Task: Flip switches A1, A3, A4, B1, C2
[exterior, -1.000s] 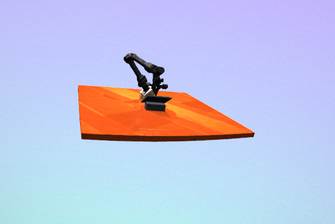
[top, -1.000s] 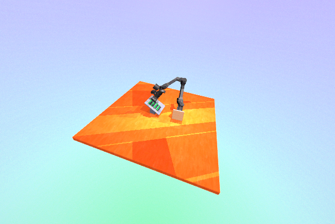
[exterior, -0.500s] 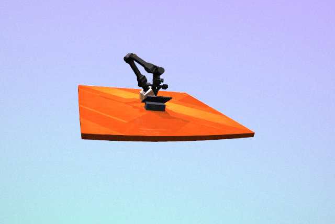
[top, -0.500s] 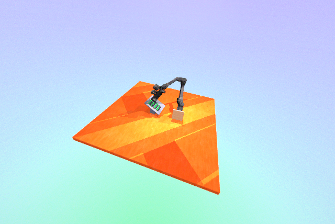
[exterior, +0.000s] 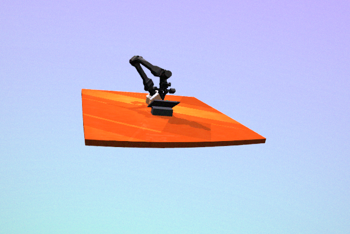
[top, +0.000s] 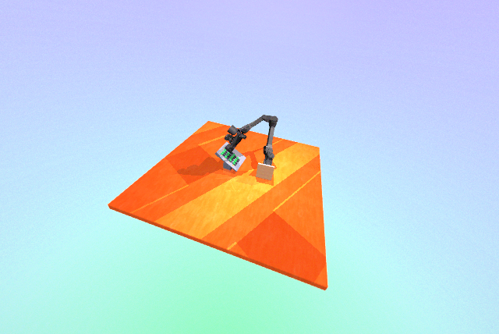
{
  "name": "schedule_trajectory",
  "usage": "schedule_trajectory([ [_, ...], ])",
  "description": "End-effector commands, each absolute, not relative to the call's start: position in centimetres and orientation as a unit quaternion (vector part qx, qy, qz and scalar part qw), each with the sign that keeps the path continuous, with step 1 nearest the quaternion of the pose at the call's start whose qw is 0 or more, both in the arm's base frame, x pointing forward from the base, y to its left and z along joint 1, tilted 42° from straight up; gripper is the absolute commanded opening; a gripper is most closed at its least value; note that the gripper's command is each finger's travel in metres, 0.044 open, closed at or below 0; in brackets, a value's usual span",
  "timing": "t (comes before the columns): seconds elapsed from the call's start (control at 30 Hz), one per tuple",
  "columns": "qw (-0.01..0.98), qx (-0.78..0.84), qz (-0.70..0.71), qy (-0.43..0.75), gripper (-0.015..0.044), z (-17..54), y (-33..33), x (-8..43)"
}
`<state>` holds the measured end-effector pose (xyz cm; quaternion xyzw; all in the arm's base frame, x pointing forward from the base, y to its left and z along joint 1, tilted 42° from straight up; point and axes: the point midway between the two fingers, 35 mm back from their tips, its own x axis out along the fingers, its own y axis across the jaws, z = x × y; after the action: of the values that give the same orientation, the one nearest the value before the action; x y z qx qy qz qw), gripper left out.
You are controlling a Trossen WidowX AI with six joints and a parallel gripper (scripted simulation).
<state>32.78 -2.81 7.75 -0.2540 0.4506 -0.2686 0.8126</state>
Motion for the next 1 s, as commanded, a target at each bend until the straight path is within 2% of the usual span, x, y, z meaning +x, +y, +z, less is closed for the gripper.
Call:
schedule_trajectory([
  [0.0,0.813,-0.254,-0.266,0.451,0.0000,7.7,-2.8,32.9],
  [0.33,0.813,-0.253,-0.268,0.451,0.0000,7.8,-2.7,32.8],
  [0.53,0.807,-0.250,-0.268,0.463,0.0000,11.4,1.4,30.3],
  [0.73,0.807,-0.250,-0.268,0.463,0.0000,11.5,1.5,30.2],
  [0.97,0.808,-0.248,-0.267,0.464,0.0000,5.1,6.2,28.3],
])
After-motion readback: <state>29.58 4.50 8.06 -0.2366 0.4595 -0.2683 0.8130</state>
